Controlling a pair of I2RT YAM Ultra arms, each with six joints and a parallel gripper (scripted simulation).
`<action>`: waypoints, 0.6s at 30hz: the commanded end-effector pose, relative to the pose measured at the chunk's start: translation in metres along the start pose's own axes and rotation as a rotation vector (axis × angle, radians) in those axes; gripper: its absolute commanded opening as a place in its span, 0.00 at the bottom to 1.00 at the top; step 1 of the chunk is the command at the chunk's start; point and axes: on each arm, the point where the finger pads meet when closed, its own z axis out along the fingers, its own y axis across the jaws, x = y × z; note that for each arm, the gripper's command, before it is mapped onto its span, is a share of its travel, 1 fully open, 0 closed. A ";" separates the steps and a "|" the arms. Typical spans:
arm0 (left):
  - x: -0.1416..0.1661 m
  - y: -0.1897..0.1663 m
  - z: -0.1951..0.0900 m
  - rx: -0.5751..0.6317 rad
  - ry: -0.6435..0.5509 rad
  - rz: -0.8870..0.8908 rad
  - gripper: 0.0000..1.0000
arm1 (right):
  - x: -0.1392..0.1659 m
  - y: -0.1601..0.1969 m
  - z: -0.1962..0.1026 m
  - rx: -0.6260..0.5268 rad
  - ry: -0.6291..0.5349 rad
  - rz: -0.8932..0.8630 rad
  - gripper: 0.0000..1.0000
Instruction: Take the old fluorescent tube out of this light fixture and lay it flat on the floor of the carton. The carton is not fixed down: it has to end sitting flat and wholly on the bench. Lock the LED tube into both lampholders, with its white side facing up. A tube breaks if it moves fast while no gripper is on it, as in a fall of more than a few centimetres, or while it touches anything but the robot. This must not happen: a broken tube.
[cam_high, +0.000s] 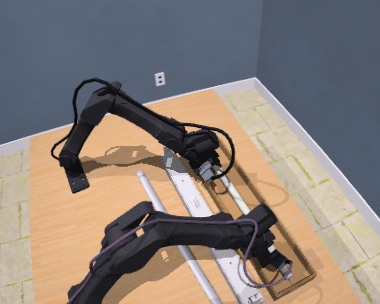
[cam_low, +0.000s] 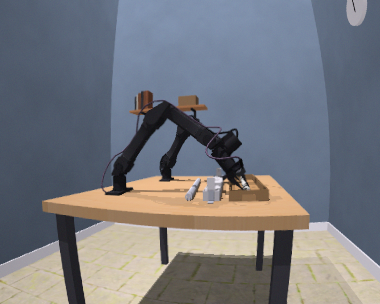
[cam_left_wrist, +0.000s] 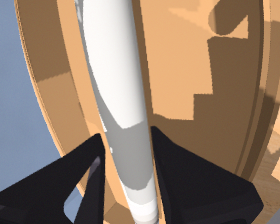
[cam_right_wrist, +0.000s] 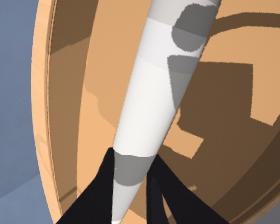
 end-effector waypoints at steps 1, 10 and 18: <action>0.001 0.010 -0.003 -0.022 -0.001 -0.024 0.32 | 0.000 0.008 -0.003 -0.024 -0.012 -0.015 0.11; 0.001 0.012 -0.006 -0.025 -0.003 -0.025 0.32 | 0.000 0.008 -0.003 -0.024 -0.012 -0.015 0.32; 0.001 0.012 -0.006 -0.025 -0.003 -0.025 0.32 | 0.000 0.007 -0.003 -0.020 -0.012 -0.015 0.32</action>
